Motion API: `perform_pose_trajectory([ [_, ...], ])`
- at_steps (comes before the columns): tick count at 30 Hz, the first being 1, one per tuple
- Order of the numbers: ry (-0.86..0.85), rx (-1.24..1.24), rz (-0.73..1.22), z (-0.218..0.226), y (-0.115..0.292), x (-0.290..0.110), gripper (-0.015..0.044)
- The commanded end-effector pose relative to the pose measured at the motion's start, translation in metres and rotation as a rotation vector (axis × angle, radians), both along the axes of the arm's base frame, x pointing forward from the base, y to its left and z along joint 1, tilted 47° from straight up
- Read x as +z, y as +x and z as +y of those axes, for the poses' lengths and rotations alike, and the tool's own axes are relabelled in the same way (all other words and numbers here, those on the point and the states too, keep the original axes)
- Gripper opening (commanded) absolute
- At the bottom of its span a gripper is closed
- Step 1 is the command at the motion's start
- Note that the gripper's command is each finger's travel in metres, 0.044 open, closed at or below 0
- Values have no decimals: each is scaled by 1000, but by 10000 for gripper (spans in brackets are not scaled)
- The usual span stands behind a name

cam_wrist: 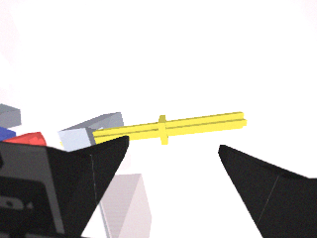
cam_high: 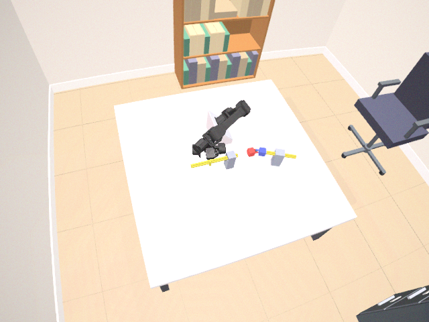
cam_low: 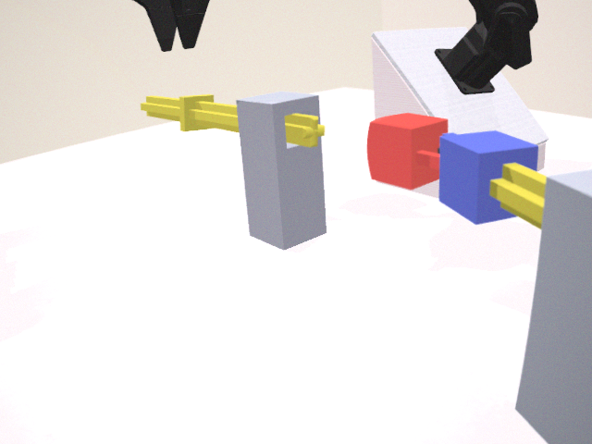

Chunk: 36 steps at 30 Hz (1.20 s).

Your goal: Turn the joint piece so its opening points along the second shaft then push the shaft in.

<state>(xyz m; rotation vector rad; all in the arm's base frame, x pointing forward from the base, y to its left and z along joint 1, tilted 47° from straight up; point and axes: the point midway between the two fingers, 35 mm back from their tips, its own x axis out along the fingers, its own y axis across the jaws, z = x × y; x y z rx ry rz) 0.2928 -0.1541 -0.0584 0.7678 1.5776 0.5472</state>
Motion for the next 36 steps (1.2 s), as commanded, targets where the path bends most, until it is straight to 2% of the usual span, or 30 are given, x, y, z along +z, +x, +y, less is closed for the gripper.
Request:
perform_pose_trajectory([
  [1,-21,84,-91,-15,-2,-16,440],
  [5,-35,161,-168,-26,-4,-29,440],
  [12,-37,148,-156,-26,-5,-30,440],
  [36,-51,-450,401,-2,-6,-58,440],
])
